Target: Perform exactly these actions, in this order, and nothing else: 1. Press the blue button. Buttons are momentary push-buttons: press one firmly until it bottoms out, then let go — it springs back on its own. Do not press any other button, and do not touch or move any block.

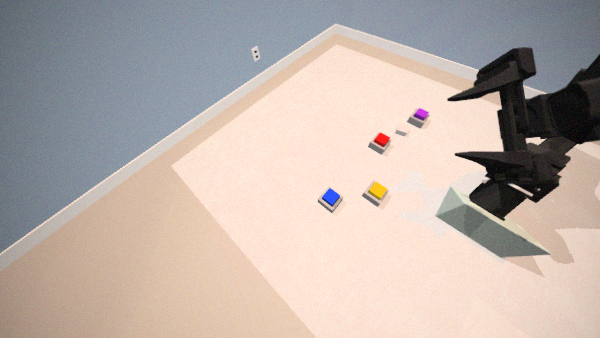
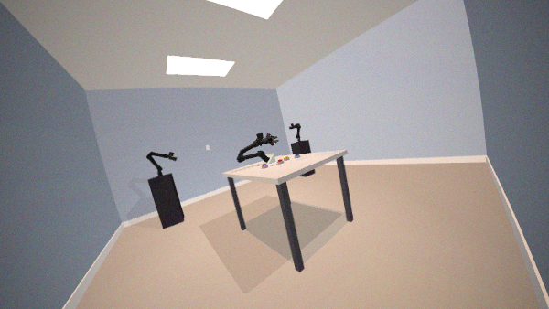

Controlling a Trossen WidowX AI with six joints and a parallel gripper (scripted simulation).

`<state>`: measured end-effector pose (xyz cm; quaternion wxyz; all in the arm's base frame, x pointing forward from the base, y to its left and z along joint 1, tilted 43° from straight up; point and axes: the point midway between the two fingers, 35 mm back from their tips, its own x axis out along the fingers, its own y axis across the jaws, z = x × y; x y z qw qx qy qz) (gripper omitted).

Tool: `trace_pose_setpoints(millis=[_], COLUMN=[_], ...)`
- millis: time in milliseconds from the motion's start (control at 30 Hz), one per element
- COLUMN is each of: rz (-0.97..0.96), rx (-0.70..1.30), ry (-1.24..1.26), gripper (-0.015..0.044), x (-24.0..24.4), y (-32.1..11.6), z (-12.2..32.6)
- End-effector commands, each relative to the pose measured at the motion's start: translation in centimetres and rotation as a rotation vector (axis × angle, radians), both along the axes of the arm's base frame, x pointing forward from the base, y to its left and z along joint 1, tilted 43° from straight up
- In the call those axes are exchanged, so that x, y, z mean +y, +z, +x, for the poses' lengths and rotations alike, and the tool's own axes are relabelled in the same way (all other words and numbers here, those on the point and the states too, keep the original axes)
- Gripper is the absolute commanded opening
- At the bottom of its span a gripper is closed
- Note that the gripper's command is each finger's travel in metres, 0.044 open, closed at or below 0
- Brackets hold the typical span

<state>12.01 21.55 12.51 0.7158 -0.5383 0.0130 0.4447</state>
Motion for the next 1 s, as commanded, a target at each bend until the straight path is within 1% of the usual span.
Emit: trace_pose_setpoints(millis=[0, 267, 500, 733, 967], rz=[-0.002, -0.082, -0.151, -0.209, -0.256], rx=[0.006, 0.252, 0.434, 0.55, 0.589], ry=[-0.005, -0.255, -0.547, -0.878, -1.231], gripper=[0.04, 0.04, 0.04, 0.04, 0.04], x=[0.0, 2.4, 5.0, 7.2, 8.4], y=[0.0, 0.3, -0.9, -3.7, -7.8], z=[0.0, 2.0, 4.4, 6.9, 9.3])
